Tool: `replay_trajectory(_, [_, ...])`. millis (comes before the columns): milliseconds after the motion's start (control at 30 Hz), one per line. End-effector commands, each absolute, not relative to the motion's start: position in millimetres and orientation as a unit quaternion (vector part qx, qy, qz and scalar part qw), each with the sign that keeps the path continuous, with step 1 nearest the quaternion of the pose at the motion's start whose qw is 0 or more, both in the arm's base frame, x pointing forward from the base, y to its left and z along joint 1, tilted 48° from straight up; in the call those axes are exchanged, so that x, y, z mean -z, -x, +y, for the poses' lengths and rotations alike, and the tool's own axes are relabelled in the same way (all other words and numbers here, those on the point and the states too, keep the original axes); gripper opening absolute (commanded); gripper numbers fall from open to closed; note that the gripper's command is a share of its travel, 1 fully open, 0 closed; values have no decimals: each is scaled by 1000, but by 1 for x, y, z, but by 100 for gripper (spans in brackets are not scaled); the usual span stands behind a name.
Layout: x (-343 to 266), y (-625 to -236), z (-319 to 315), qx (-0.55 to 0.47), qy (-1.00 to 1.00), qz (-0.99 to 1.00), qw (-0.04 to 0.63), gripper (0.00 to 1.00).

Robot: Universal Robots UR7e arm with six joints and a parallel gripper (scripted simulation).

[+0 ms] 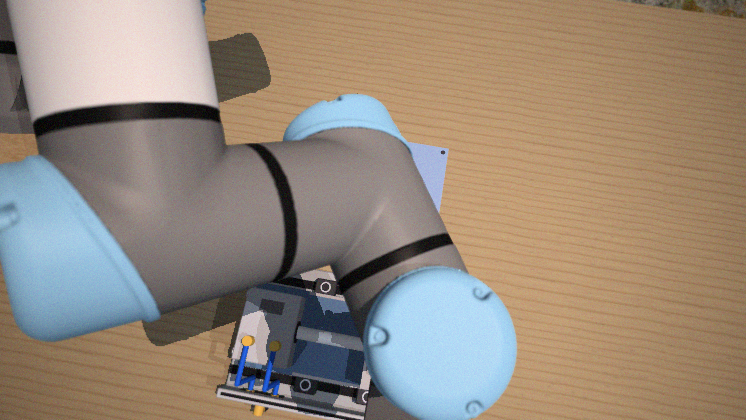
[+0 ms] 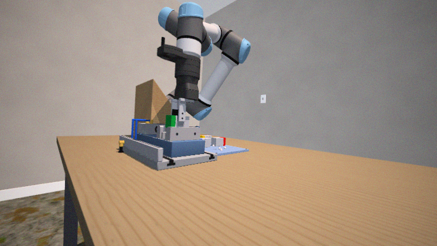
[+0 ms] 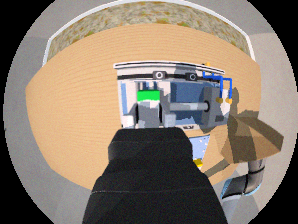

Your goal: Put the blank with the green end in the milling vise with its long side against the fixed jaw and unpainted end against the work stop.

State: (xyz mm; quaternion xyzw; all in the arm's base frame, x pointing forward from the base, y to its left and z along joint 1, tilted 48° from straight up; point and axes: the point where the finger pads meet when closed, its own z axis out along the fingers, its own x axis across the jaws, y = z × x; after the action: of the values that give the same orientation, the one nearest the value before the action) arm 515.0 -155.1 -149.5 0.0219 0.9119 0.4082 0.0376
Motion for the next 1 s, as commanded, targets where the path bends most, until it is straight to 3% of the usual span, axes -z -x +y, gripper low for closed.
replay_trajectory(0, [149, -515, -156, -408, -22, 912, 38, 0])
replay_trajectory(967, [151, -516, -154, -408, -22, 912, 38, 0])
